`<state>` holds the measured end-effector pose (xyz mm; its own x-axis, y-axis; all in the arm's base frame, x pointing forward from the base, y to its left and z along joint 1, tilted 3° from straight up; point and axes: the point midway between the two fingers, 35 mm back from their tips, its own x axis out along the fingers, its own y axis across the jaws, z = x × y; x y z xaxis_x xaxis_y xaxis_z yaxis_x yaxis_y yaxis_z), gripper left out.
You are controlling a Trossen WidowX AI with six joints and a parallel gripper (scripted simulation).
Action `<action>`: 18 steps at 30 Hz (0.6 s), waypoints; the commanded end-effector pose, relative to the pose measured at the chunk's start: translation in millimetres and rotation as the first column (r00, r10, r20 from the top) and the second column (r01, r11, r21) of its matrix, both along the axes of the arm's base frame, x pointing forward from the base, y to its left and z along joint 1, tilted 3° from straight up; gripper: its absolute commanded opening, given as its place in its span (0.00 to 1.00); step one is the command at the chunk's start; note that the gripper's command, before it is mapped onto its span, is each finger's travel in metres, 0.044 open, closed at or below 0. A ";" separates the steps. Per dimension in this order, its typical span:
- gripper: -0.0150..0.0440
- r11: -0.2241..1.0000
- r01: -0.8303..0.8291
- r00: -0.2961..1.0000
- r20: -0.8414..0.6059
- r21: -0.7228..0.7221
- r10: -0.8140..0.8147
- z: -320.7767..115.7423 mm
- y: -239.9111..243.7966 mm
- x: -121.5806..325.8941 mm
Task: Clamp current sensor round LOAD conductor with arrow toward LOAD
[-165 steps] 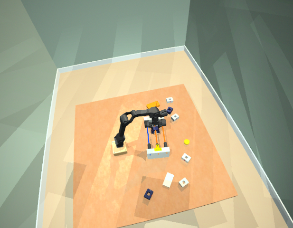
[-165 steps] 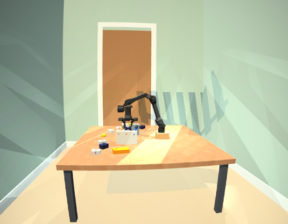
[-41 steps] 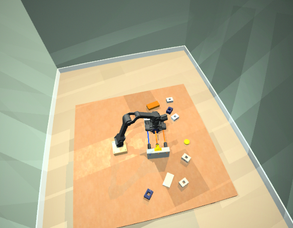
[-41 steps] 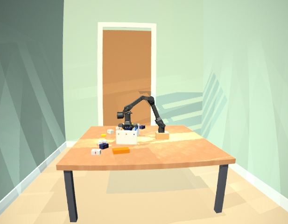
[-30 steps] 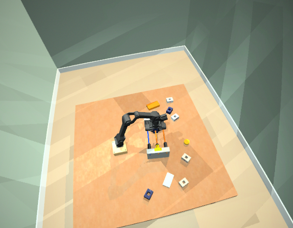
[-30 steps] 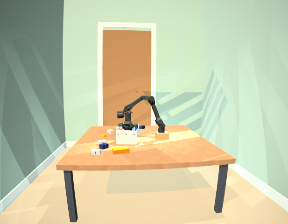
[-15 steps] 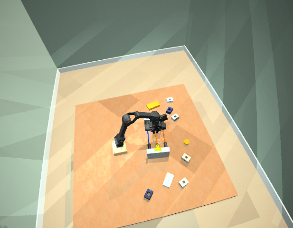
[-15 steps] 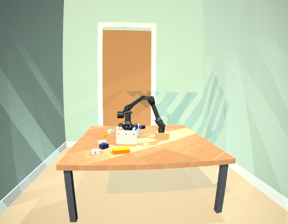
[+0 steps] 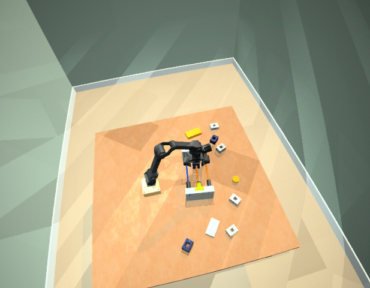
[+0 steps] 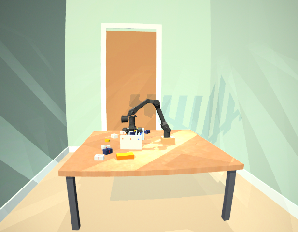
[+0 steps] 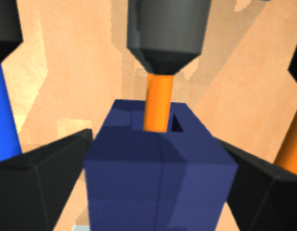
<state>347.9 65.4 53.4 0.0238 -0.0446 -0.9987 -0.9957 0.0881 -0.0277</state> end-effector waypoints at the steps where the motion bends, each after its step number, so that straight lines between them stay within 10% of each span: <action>1: 0.78 1.000 0.000 1.000 0.001 0.000 0.000 0.0 0.0 0.1; 7: 0.51 1.000 0.000 1.000 0.001 0.000 0.000 0.0 0.0 0.1; 18: 0.37 1.000 0.000 1.000 0.001 0.000 0.000 0.0 0.0 0.1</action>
<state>348.0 65.4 53.5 0.0244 -0.0448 -0.9987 -0.9957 0.0881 -0.0283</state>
